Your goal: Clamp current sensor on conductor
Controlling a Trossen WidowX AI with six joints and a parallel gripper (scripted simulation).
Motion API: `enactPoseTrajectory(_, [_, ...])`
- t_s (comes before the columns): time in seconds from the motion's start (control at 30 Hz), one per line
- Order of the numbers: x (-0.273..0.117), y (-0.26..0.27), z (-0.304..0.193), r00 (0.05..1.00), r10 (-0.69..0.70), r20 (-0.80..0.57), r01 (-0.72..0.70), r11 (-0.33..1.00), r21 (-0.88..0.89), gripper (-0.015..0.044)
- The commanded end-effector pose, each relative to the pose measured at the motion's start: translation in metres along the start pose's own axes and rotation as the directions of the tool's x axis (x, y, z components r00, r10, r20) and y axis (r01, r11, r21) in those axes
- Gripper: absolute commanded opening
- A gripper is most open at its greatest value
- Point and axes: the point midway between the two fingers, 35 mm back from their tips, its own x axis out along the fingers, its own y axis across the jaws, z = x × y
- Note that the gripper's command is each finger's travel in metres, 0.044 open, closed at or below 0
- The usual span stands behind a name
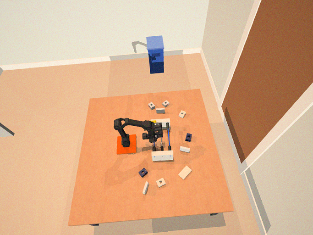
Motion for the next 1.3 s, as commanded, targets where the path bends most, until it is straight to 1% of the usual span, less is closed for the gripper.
enactPoseTrajectory(0.0, [-0.0002,-0.0001,0.0000,1.000,-0.001,0.000,0.001,1.000,0.000,0.0268])
enactPoseTrajectory(0.5, [-0.0002,-0.0001,0.0000,1.000,-0.001,0.000,0.001,1.000,0.000,0.0268])
enactPoseTrajectory(1.27, [0.0000,0.0000,0.0000,1.000,0.000,0.000,0.000,1.000,0.000,0.0115])
